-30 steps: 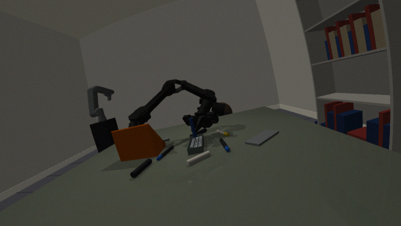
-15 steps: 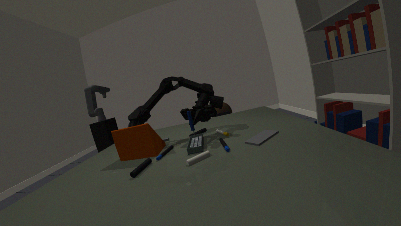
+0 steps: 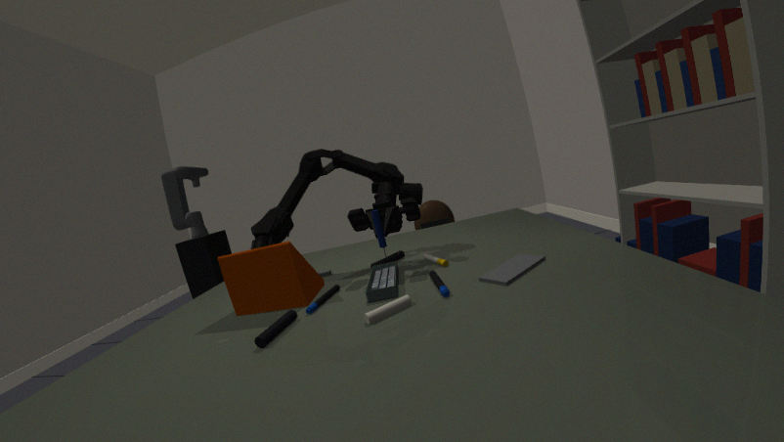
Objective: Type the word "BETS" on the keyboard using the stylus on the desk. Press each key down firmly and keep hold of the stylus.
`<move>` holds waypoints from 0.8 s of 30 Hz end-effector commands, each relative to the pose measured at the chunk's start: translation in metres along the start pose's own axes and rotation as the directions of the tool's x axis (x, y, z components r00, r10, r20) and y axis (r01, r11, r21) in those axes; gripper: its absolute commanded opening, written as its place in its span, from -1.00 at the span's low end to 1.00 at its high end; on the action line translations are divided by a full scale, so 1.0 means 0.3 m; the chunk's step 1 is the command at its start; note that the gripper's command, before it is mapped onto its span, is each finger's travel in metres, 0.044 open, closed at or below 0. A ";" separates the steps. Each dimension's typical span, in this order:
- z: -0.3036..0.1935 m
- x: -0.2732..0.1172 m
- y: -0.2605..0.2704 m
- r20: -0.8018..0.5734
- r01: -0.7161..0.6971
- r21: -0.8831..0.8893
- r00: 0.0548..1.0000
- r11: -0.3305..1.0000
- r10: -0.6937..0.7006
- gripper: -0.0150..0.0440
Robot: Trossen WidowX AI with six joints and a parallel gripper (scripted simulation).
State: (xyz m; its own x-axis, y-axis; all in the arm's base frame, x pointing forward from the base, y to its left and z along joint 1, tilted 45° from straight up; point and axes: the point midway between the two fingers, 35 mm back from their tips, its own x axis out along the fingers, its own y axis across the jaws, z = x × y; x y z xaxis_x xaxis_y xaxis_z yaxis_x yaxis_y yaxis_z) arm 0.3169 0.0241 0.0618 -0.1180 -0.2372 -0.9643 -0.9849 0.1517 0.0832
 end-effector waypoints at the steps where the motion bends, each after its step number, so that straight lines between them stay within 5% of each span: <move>1: 0.004 -0.034 0.008 -0.004 0.089 -0.055 0.996 0.994 -0.089 -0.49; 24: 0.060 -0.032 0.014 -0.002 0.159 -0.096 0.987 0.983 -0.160 -0.49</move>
State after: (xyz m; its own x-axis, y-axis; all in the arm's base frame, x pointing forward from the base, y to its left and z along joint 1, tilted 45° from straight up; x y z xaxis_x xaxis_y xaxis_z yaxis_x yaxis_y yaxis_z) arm 0.3170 0.0416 0.0736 0.0507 -0.2561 -0.9653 -0.9982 0.0174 -0.0571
